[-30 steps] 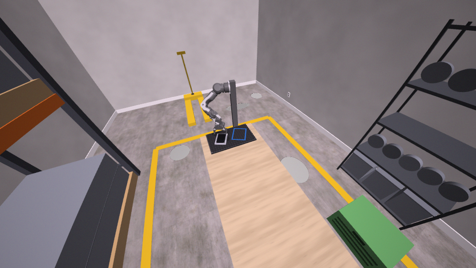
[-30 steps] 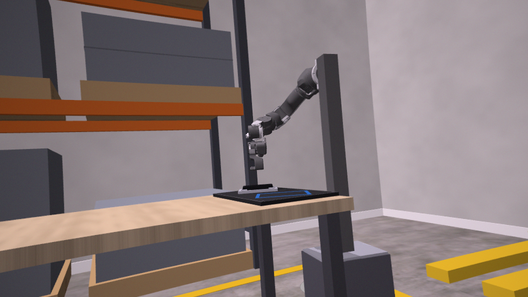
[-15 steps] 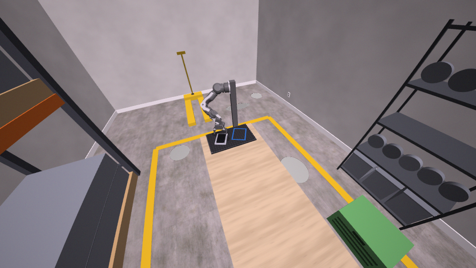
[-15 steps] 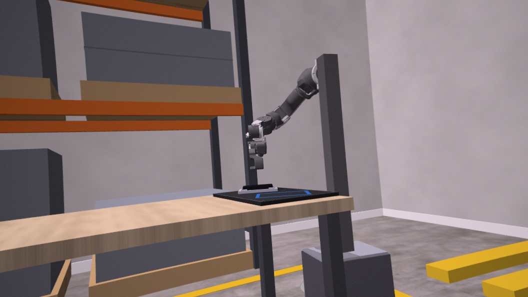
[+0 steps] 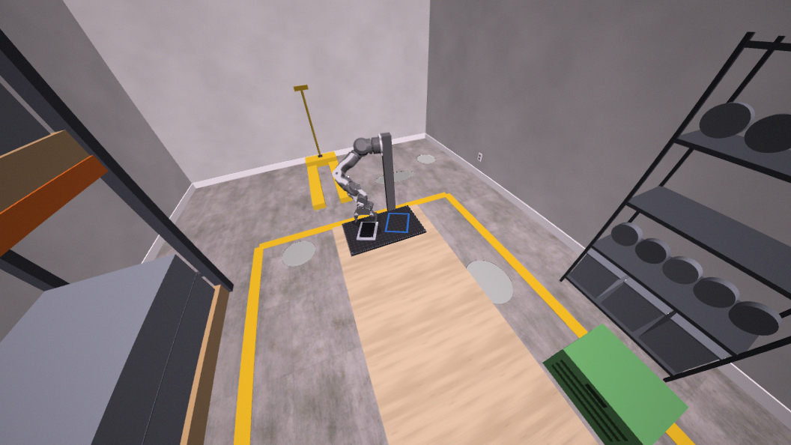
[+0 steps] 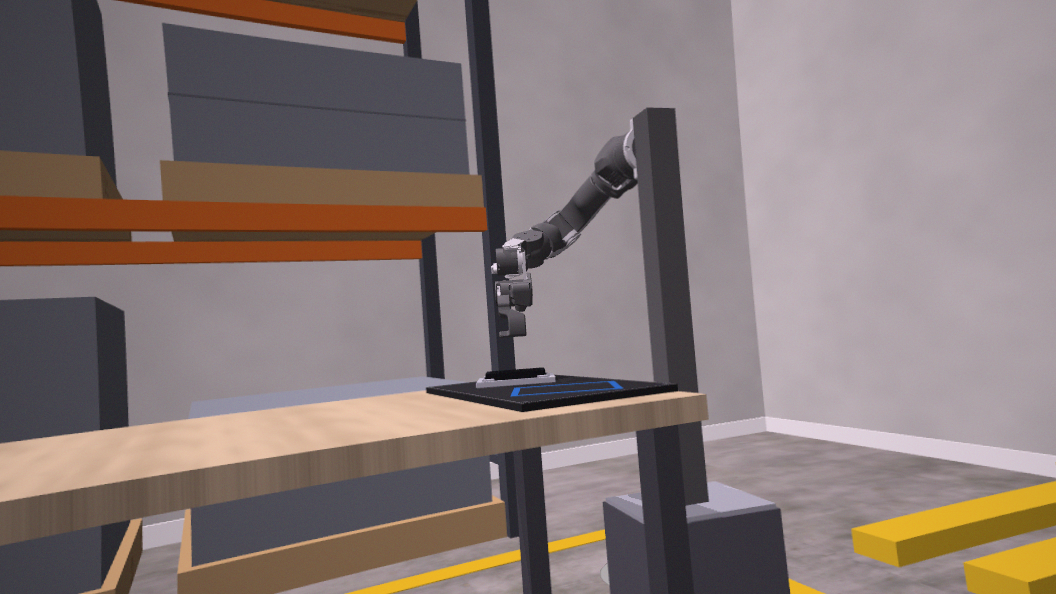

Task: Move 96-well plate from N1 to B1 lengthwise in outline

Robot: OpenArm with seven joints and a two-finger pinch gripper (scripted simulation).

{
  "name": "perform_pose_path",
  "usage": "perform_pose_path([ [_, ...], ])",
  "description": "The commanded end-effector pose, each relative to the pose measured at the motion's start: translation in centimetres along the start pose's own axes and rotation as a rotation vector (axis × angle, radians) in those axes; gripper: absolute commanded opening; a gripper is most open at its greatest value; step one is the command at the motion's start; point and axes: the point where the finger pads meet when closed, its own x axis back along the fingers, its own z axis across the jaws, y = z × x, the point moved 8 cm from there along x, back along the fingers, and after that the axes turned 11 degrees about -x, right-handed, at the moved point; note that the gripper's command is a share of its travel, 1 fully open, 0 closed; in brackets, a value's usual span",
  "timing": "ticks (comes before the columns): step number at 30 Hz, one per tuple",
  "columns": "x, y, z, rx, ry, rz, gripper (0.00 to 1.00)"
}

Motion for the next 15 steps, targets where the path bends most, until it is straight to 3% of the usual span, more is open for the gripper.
perform_pose_path([
  [1, 0.15, 0.05, 0.02, 0.001, -0.001, 0.001, 0.77],
  [15, 0.29, 0.09, -0.04, -0.001, 0.001, 0.000, 0.77],
])
